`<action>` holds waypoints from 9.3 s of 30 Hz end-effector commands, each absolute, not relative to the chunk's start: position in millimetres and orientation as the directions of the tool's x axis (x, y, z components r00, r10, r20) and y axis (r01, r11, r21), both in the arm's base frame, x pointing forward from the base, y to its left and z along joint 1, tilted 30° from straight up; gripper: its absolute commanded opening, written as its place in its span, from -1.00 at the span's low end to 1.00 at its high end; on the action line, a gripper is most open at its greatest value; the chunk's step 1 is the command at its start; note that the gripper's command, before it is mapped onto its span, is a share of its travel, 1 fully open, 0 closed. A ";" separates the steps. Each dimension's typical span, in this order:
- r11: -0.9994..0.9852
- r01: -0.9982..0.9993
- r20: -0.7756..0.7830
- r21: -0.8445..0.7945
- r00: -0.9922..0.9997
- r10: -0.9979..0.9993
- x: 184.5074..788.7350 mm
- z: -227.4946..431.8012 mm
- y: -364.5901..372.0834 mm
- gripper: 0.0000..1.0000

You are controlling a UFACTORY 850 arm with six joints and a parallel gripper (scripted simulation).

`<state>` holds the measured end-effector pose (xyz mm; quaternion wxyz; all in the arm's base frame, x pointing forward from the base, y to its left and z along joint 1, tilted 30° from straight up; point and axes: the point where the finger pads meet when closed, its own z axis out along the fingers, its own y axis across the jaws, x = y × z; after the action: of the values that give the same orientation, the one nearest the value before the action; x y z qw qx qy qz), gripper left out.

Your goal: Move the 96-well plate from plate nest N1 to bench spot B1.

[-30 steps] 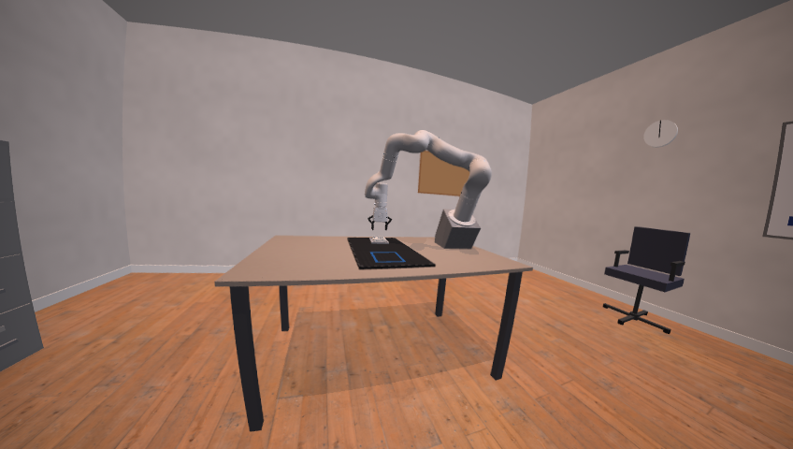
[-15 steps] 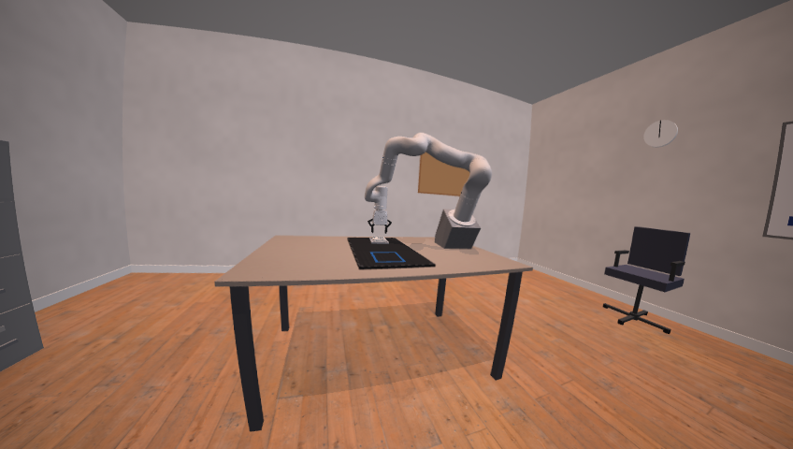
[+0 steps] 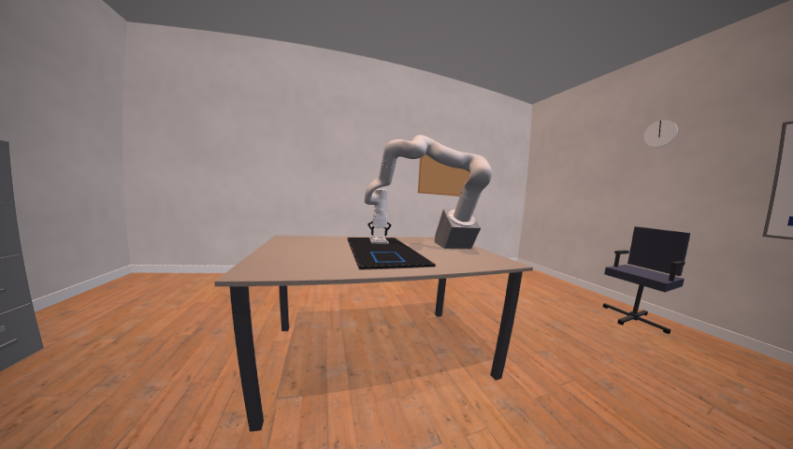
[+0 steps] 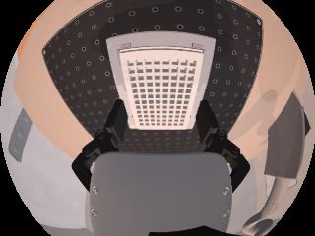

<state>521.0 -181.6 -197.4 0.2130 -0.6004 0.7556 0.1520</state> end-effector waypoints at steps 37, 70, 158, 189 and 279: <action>0.233 -0.972 -0.504 -0.028 -0.188 -0.843 524.6 -212.1 -174.0 1.00; 0.233 -0.972 -0.504 -0.028 -0.188 -0.843 524.9 -214.0 -172.9 -1.00; 0.233 -0.972 -0.504 -0.028 -0.188 -0.843 520.2 -185.2 -189.2 -1.00; 0.233 -0.972 -0.504 -0.028 -0.188 -0.843 513.8 -146.3 -211.0 -1.00; 0.191 -0.980 -0.502 -0.054 -0.139 -0.854 560.0 -39.2 -24.2 -1.00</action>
<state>558.3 -27.4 -42.0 0.2171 -0.6195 0.7400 0.1464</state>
